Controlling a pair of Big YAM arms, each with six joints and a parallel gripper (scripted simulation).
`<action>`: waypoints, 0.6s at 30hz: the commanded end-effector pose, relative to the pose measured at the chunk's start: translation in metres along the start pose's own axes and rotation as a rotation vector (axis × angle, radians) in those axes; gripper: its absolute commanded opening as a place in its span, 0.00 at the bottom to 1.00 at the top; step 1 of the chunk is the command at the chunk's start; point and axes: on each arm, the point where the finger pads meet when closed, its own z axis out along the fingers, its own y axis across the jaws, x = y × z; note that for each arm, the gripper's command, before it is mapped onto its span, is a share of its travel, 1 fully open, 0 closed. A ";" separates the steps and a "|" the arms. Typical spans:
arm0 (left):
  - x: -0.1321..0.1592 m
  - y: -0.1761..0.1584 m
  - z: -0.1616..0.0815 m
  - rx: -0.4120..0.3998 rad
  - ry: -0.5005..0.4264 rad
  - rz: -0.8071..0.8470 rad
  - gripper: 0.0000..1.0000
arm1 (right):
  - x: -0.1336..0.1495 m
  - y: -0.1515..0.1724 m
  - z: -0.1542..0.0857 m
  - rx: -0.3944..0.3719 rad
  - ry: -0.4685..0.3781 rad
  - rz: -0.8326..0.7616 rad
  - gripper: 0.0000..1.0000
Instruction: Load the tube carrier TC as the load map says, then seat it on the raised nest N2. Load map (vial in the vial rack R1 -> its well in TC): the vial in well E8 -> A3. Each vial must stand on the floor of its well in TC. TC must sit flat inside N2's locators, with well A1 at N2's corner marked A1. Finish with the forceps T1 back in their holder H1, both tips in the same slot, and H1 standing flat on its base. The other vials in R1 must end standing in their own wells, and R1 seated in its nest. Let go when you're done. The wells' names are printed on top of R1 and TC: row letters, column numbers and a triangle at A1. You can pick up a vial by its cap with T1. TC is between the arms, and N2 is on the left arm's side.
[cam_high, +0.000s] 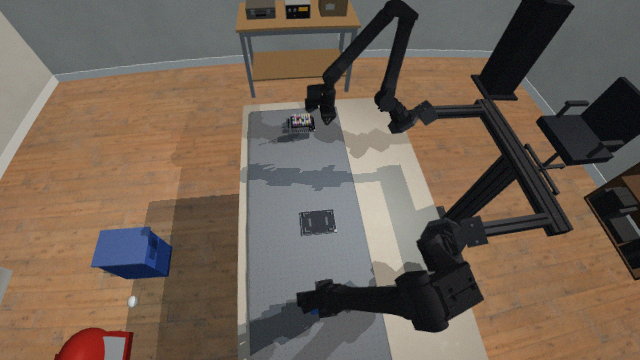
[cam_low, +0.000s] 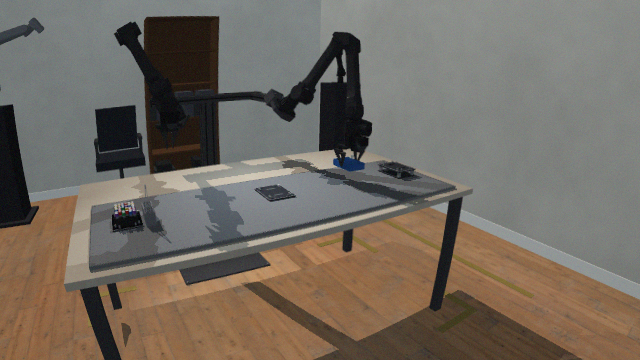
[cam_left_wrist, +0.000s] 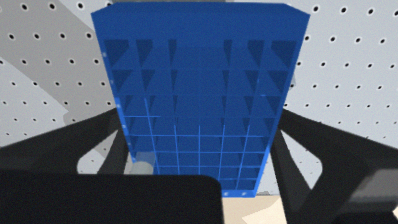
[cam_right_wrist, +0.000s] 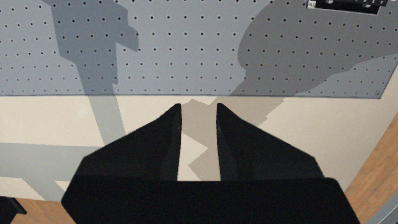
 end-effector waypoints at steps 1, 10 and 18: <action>-0.021 0.022 -0.015 -0.019 -0.041 -0.003 0.00 | -0.010 -0.003 -0.006 0.002 -0.018 0.017 0.24; -0.024 0.028 -0.017 -0.012 -0.048 0.007 0.00 | -0.010 -0.003 -0.006 0.002 -0.018 0.017 0.24; -0.022 0.048 -0.016 -0.021 -0.042 -0.002 0.00 | -0.010 -0.003 -0.006 0.002 -0.018 0.017 0.24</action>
